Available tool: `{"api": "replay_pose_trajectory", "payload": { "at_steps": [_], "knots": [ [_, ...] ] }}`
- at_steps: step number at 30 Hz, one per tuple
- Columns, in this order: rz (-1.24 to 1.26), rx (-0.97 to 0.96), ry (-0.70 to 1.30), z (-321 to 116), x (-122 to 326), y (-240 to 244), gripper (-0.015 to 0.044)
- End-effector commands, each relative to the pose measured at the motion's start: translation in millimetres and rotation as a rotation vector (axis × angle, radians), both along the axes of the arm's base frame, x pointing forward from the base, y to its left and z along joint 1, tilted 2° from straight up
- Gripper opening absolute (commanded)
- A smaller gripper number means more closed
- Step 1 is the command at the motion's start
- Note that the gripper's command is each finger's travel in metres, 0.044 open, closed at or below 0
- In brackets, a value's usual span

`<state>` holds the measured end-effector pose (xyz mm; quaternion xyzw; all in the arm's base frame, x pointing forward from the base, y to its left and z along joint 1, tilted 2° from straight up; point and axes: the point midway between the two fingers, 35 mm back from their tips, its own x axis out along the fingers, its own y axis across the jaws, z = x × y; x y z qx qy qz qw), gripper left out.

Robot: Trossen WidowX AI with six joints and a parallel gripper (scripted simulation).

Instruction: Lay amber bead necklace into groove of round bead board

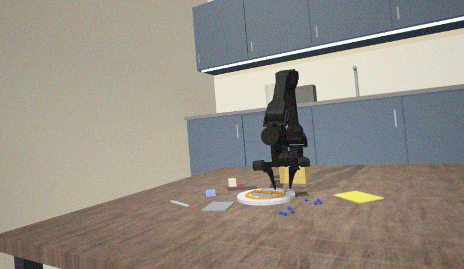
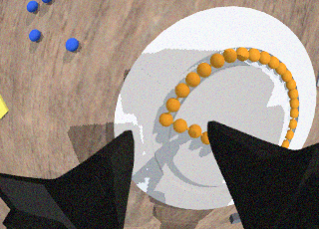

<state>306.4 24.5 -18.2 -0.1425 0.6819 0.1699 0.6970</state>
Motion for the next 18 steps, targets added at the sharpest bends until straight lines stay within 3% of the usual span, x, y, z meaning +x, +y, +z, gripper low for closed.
{"api": "replay_pose_trajectory", "payload": {
  "at_steps": [1,8,18],
  "knots": [
    [-0.632,0.008,0.025,8,1,-3,0.012],
    [-1.321,0.017,0.054,16,1,-6,0.012],
    [-1.971,0.025,0.082,23,0,-9,0.012]
  ]
}}
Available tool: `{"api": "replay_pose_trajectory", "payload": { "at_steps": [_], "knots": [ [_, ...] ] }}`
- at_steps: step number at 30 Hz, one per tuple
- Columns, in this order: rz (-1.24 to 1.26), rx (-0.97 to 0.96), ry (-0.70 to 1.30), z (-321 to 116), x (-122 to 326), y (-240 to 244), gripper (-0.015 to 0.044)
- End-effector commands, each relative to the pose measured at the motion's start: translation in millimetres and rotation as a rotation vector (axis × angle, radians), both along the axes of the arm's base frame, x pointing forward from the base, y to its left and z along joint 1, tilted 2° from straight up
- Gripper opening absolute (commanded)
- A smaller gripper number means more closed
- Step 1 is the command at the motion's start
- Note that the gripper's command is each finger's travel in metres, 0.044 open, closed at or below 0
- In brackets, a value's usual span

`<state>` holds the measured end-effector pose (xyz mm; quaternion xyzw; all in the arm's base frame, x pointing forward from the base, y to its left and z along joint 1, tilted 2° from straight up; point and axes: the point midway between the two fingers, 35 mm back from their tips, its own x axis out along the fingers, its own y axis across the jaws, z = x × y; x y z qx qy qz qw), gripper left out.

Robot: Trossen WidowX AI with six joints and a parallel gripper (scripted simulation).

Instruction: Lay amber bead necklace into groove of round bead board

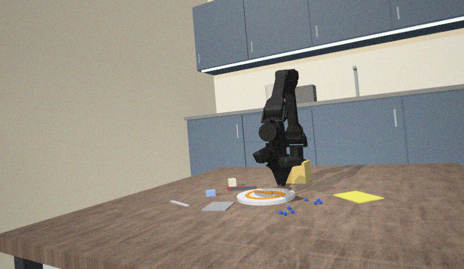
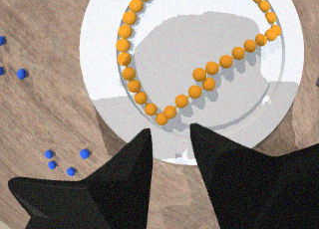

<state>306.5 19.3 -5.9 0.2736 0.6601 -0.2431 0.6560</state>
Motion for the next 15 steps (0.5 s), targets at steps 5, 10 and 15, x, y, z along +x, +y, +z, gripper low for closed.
{"api": "replay_pose_trajectory", "payload": {
  "at_steps": [5,10,15],
  "knots": [
    [-0.808,0.009,0.03,11.5,0.3,-4.0,0.012],
    [-0.808,0.009,0.03,11.5,0.3,-4.0,0.012],
    [-0.808,0.009,0.03,11.5,0.3,-4.0,0.012]
  ]
}}
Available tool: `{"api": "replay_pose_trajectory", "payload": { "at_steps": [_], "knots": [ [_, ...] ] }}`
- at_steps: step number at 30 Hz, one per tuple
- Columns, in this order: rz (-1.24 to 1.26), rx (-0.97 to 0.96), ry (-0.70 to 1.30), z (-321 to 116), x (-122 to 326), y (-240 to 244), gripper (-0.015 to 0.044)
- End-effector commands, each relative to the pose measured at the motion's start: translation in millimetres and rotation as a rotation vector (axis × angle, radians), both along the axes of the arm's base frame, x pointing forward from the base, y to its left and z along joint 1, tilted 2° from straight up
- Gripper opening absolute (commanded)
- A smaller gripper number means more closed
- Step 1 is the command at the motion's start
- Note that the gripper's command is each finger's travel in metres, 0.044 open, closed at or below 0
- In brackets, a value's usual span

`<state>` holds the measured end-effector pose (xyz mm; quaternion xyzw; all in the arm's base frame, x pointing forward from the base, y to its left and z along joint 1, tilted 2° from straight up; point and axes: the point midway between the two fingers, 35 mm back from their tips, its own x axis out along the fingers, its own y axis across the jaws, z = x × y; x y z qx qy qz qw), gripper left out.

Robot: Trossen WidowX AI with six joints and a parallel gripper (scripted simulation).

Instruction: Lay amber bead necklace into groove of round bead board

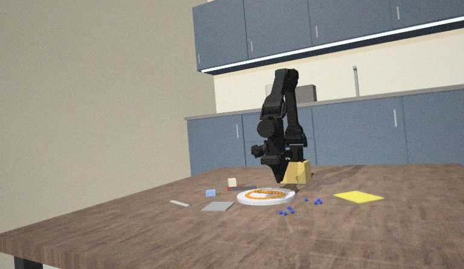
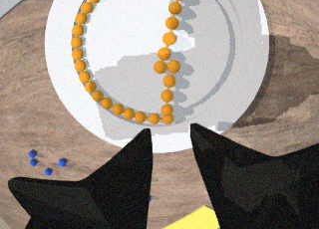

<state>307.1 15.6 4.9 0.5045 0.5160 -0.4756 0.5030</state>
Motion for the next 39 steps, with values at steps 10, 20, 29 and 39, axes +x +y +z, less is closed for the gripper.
{"api": "replay_pose_trajectory", "payload": {
  "at_steps": [10,20,29,39],
  "knots": [
    [-0.025,0.001,-0.012,-9,3,0,0.012],
    [-0.028,0.001,-0.005,-23,2,1,0.012],
    [-0.031,0.0,0.002,-37,0,1,0.012],
    [-0.028,0.001,-0.003,-37,1,1,0.0041]
  ]
}}
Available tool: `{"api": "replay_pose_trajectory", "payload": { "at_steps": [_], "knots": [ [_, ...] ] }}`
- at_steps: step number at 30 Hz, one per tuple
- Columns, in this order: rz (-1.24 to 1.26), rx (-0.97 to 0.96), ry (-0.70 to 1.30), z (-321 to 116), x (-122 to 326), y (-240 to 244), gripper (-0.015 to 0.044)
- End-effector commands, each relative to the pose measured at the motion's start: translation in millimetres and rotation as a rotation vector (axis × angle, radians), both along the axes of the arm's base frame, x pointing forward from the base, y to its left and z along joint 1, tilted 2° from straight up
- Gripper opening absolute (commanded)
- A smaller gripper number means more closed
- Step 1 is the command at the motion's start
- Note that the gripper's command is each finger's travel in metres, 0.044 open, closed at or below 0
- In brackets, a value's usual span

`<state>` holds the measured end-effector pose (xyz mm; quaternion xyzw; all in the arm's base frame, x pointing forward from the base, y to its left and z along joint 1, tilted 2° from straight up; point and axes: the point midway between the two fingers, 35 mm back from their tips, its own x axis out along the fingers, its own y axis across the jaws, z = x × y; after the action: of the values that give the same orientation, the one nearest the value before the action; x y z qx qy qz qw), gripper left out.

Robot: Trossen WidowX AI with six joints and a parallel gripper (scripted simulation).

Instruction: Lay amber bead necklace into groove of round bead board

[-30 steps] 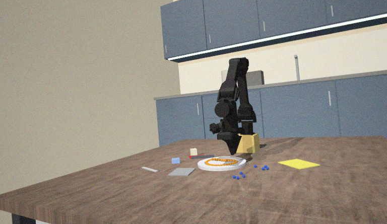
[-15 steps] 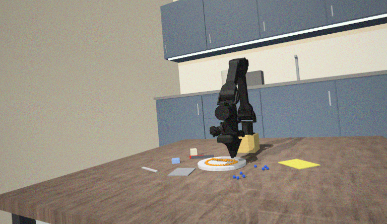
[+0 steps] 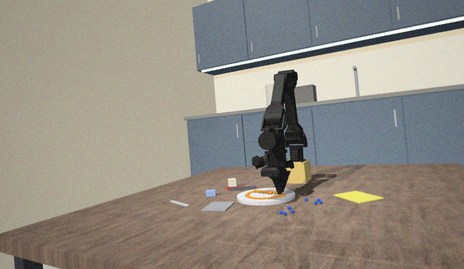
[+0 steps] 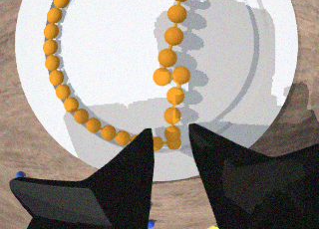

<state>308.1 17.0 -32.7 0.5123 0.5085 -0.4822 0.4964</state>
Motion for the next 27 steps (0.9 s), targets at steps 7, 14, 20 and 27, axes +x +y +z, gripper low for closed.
{"api": "replay_pose_trajectory", "payload": {
  "at_steps": [7,14,20,27],
  "knots": [
    [0.0,0.0,-0.001,0.4,0.3,0.0,0.0],
    [0.0,0.0,-0.001,0.4,0.3,0.0,0.0],
    [0.0,0.0,-0.001,0.4,0.3,0.0,0.0],
    [0.0,0.0,-0.001,0.4,0.3,0.0,0.0]
  ]
}}
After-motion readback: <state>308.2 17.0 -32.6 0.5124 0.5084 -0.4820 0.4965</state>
